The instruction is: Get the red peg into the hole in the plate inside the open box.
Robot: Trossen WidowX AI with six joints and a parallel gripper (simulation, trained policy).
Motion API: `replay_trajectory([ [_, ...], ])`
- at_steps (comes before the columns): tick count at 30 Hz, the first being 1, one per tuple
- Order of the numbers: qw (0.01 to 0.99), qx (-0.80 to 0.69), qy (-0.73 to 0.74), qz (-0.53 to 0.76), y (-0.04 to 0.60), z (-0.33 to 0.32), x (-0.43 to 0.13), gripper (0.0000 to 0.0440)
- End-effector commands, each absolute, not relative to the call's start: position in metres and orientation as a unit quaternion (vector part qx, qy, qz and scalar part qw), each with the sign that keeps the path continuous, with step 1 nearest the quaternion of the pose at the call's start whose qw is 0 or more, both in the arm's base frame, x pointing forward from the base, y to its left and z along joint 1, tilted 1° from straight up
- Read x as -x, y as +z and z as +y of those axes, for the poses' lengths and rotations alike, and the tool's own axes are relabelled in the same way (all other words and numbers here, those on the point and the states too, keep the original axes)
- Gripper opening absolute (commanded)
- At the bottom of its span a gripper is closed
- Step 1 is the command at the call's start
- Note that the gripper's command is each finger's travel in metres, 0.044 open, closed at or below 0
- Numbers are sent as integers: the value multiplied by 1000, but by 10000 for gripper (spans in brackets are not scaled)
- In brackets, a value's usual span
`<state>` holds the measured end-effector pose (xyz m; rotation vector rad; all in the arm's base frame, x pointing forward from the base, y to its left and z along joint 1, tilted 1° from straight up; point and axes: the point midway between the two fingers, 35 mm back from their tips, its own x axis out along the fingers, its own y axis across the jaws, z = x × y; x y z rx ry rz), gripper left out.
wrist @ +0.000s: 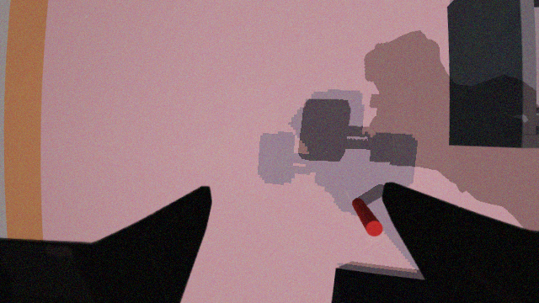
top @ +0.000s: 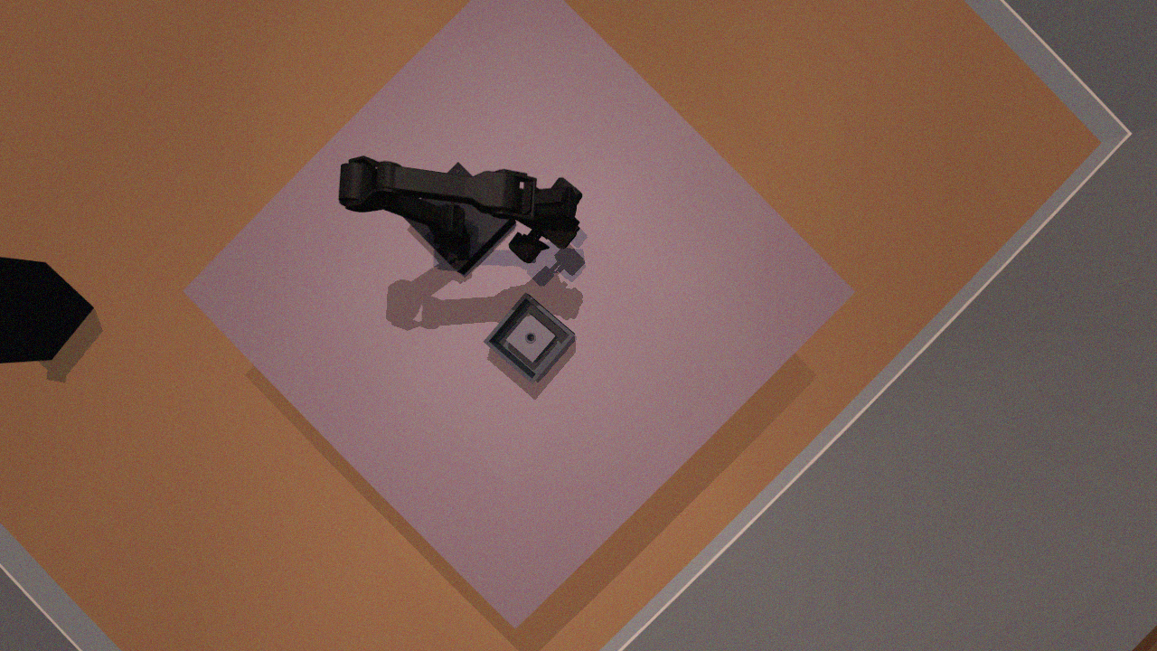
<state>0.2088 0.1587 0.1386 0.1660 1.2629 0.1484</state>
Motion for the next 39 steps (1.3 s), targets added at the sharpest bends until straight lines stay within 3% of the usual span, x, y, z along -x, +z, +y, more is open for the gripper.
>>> replay_trajectory([
  [1, 784, -98, 14, 613, 125, 147, -203, 440],
  [18, 697, -194, -228, 652, 68, 107, -176, 439],
  [33, 676, -272, -299, 616, 6, 104, -174, 437],
  [35, 673, -280, -305, 613, 0, 104, -173, 416],
  [39, 660, -293, -321, 613, -9, 102, -168, 329],
])
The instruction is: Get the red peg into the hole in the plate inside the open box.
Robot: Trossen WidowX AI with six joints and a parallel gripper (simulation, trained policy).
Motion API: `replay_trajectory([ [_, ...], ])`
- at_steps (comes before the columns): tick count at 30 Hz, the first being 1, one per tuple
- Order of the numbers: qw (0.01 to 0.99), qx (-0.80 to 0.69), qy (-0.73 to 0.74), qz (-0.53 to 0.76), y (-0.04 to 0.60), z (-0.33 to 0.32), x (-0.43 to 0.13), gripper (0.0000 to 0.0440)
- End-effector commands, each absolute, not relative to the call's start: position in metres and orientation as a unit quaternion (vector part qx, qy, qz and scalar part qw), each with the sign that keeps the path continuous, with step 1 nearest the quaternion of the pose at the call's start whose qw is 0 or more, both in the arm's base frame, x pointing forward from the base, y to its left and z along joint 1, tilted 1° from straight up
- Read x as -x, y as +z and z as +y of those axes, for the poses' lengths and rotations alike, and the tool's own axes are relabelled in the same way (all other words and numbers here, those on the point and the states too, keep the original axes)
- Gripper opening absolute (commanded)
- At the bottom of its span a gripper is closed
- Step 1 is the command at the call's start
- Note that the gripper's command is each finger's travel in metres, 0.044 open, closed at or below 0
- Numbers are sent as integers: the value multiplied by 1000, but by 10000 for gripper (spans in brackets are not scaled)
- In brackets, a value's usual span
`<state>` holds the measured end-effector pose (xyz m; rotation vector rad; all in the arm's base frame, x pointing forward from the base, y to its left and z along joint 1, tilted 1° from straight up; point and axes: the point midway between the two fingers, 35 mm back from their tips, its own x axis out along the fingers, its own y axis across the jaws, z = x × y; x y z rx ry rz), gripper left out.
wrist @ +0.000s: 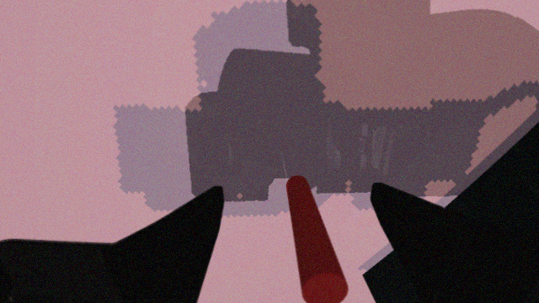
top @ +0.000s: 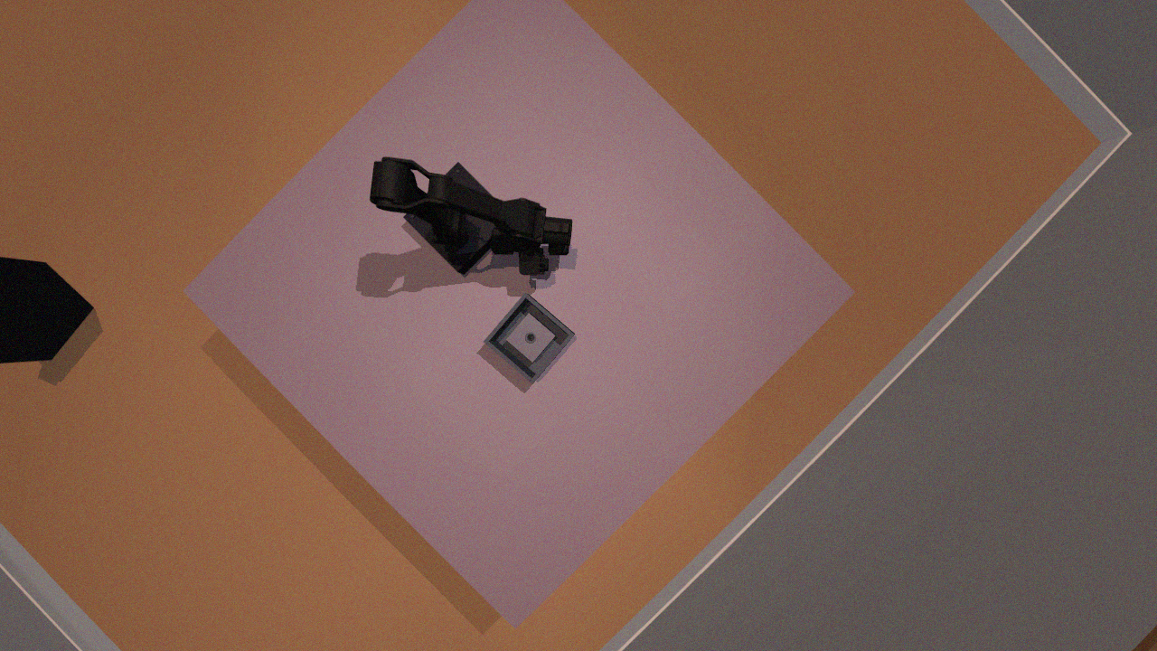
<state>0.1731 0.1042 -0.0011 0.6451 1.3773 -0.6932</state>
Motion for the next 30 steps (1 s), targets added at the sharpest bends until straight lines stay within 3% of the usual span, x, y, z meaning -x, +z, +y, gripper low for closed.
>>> replay_trajectory([
  [1, 656, -295, -324, 615, -10, 102, -167, 303],
  [13, 623, -313, -329, 637, -9, 104, -169, 0],
  [30, 705, -272, -300, 582, 38, 82, -202, 0],
])
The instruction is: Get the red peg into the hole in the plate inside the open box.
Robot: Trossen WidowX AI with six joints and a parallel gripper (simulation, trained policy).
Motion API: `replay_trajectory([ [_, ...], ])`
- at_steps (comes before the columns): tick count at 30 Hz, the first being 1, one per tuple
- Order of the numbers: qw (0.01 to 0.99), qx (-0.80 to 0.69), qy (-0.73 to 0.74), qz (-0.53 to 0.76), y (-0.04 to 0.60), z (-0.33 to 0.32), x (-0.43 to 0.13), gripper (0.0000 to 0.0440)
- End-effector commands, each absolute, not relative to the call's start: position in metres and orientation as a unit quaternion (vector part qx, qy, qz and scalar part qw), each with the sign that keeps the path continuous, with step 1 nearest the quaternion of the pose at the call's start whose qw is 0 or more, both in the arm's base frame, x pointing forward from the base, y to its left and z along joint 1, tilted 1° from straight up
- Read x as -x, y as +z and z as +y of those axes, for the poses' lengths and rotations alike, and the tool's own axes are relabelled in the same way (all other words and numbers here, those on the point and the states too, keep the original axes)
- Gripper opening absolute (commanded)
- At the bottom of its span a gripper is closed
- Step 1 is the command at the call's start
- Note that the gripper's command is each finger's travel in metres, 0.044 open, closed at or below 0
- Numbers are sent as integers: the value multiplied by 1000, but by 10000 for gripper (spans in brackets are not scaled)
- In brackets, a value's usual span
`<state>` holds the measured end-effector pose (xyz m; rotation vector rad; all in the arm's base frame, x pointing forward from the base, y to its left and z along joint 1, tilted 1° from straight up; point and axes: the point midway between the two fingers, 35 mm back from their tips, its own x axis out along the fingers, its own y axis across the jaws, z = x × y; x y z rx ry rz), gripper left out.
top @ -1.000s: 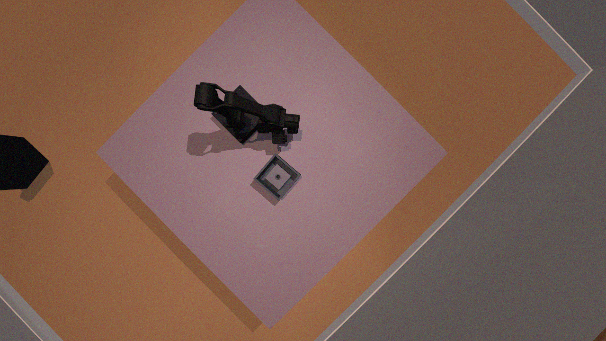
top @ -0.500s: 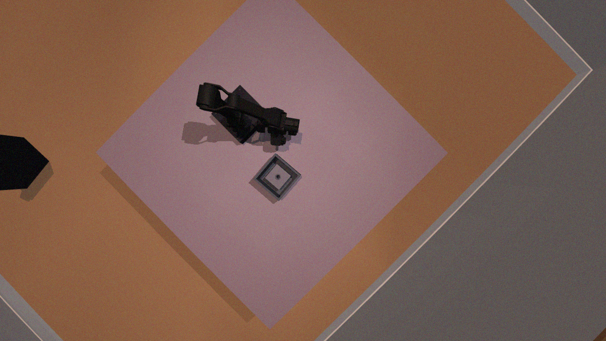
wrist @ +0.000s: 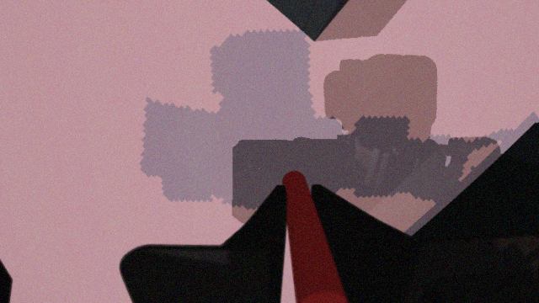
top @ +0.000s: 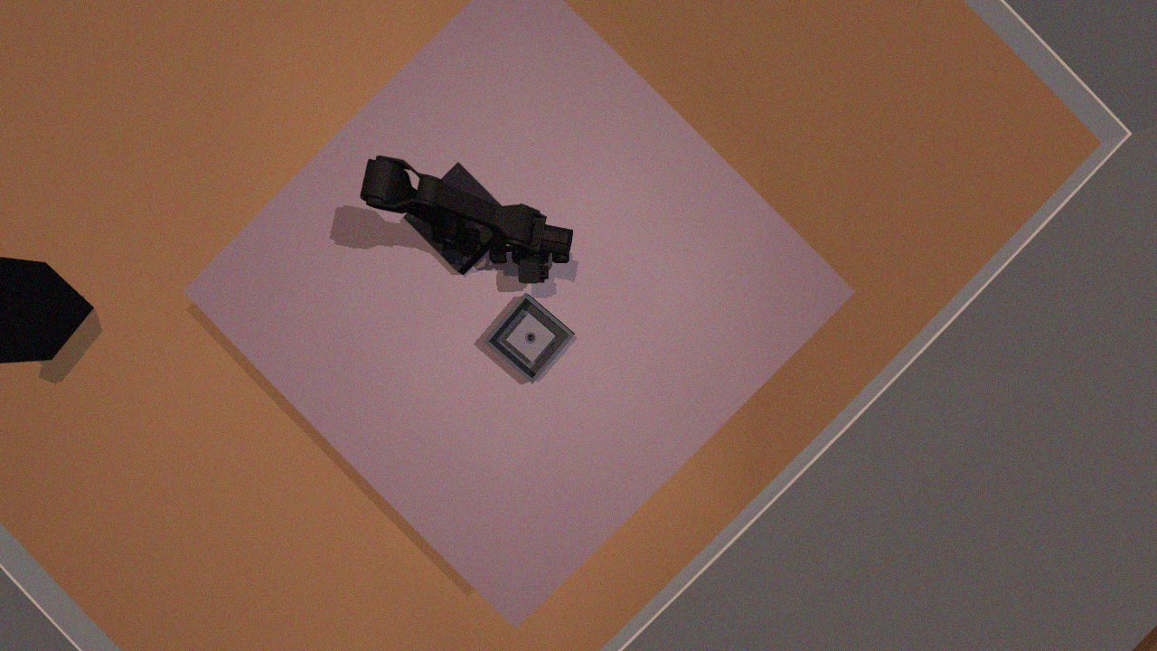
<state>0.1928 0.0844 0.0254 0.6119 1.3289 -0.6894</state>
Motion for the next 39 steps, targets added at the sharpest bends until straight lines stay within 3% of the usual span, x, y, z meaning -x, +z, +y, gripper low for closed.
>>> replay_trajectory([
  [1, 709, -269, -298, 579, 41, 81, -204, 0],
  [20, 751, -252, -301, 531, 104, 44, -254, 0],
  [39, 735, -285, -343, 510, 108, -19, -291, 0],
])
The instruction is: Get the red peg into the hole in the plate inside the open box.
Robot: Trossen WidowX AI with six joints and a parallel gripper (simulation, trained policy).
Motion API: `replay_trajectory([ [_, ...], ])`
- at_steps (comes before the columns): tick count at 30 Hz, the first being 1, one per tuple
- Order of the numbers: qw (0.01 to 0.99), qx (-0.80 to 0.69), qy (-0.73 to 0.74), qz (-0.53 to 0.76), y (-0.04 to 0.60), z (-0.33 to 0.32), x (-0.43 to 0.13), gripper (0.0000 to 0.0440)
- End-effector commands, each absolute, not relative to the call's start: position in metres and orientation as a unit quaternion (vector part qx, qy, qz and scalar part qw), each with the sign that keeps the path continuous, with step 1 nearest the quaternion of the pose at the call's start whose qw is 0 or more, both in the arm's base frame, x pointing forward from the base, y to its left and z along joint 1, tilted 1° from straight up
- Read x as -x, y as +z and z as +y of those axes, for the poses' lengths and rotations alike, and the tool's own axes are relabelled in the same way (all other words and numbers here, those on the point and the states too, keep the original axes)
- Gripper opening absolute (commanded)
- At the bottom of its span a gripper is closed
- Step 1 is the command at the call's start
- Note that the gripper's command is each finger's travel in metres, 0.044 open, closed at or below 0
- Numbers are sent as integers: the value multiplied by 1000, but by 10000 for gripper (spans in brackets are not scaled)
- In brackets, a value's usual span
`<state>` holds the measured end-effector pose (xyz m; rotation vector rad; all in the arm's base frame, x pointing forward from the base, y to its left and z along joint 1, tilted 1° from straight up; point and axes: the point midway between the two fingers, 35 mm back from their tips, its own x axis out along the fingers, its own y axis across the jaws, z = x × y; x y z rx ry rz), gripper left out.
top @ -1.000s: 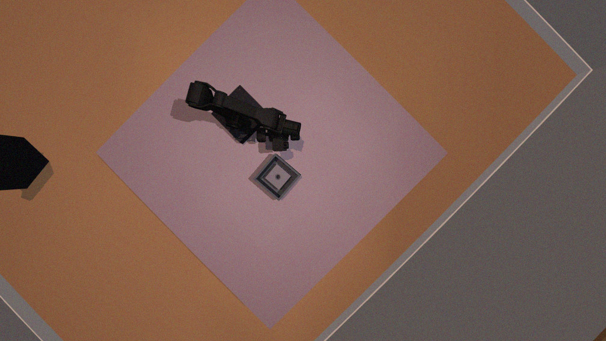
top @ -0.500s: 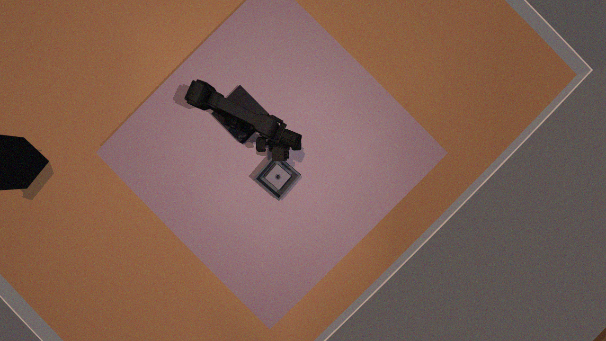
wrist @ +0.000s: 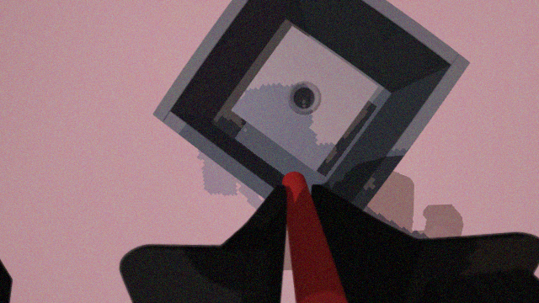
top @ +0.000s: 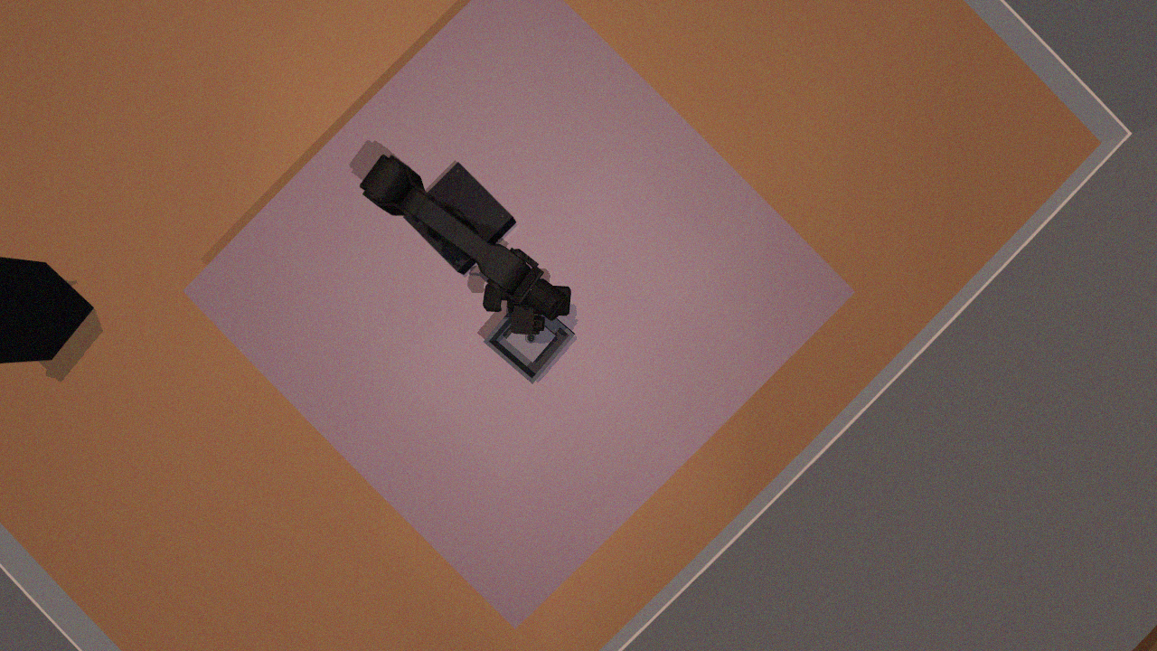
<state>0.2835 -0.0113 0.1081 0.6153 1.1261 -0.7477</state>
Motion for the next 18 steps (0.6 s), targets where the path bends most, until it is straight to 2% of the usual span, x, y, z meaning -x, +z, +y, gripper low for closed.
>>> replay_trajectory([
  [1, 734, -288, -345, 508, 107, -22, -292, 0],
  [18, 709, -321, -367, 510, 84, -62, -315, 10],
])
